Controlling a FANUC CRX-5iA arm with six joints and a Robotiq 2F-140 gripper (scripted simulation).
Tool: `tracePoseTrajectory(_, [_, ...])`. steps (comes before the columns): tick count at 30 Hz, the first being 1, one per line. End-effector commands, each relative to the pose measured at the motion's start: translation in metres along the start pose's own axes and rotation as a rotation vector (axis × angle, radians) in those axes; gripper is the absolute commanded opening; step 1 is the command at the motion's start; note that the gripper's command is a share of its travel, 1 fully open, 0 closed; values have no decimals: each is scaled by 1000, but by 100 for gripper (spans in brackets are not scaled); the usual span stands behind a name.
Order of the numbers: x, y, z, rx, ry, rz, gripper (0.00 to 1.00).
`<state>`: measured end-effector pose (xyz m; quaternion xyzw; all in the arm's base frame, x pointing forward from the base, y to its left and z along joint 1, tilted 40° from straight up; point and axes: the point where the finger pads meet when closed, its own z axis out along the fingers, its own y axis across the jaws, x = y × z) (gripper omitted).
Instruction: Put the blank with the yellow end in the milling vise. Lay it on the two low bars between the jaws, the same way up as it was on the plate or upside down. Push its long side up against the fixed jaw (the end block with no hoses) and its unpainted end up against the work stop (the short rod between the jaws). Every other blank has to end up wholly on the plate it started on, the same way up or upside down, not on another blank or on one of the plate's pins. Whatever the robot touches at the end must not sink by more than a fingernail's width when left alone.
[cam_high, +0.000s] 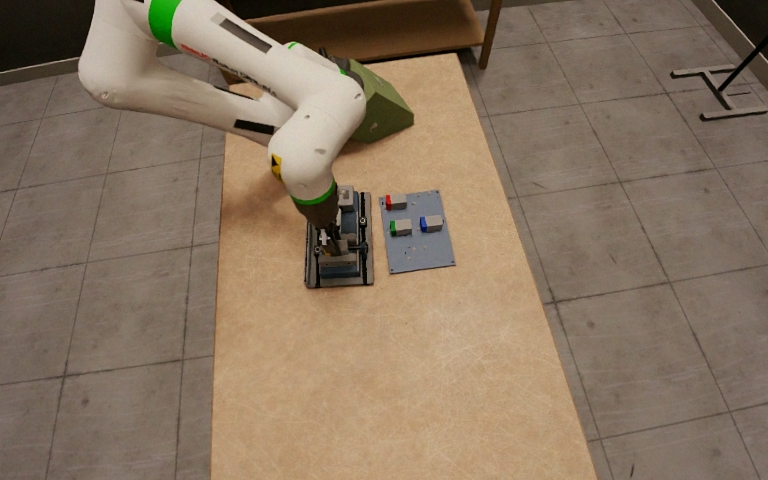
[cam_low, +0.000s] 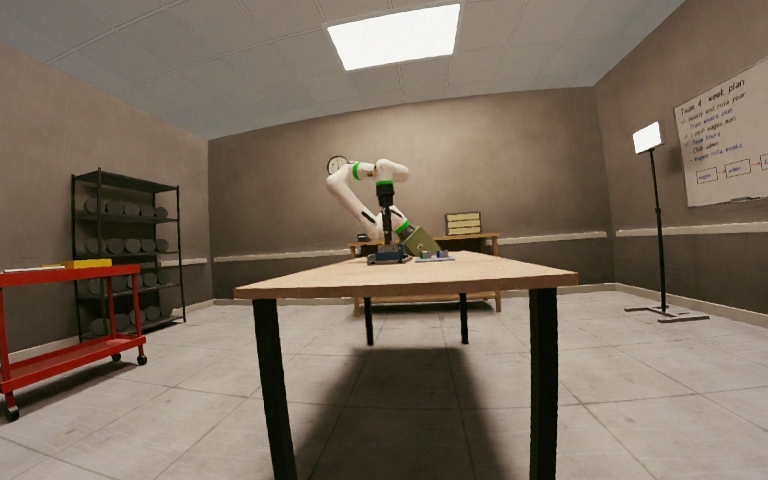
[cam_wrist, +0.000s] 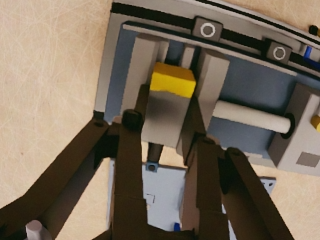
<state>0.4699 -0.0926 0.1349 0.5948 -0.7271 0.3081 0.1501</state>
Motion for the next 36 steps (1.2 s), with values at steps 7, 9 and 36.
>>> tracePoseTrajectory(7, [0,-1,-1,1,0,0,10])
tracePoseTrajectory(9, [0,-1,-1,1,0,0,10])
tracePoseTrajectory(36, [0,-1,-1,1,0,0,100])
